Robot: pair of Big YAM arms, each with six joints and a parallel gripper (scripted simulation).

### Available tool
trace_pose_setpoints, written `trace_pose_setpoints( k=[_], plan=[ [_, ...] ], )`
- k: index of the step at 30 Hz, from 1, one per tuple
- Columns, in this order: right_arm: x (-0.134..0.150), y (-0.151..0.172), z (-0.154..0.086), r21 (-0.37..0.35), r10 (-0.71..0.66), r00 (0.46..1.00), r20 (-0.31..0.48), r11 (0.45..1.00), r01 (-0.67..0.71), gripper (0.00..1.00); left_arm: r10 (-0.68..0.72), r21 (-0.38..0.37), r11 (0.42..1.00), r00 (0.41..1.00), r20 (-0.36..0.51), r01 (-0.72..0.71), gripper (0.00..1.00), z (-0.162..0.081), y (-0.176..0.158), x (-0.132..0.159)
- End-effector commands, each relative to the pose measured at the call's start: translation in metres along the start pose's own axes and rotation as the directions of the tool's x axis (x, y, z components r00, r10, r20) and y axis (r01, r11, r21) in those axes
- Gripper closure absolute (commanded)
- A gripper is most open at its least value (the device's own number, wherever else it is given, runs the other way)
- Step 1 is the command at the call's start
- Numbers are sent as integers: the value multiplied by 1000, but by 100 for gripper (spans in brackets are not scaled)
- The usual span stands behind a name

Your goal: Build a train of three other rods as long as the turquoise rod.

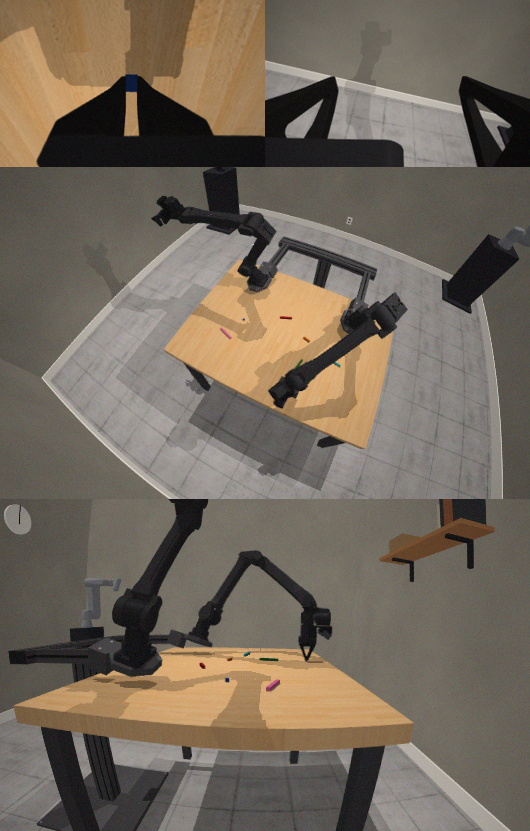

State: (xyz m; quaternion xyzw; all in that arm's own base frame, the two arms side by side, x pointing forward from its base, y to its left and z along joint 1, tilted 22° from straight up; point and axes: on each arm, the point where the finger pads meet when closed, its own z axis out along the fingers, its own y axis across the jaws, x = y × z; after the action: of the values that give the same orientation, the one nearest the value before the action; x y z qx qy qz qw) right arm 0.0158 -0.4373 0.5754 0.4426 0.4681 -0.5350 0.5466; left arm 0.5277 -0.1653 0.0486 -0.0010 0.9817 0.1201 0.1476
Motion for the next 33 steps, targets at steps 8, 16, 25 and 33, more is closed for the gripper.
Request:
trace_pose_setpoints(
  k=[8,16,25,33],
  plan=[
    [-46,-10,3,22,11,996,87,1000,-13,0,0,-10,1000,1000,-22,0,96,16,6,4],
    [-46,-10,3,22,11,996,87,1000,-13,0,0,-10,1000,1000,-22,0,96,16,6,4],
    [-46,-10,3,22,11,996,87,1000,-13,0,-11,19,1000,999,39,11,96,-36,-7,-15],
    [-46,-10,3,22,11,996,87,1000,-13,0,-16,24,1000,999,49,15,96,-90,-6,-19]
  ],
)
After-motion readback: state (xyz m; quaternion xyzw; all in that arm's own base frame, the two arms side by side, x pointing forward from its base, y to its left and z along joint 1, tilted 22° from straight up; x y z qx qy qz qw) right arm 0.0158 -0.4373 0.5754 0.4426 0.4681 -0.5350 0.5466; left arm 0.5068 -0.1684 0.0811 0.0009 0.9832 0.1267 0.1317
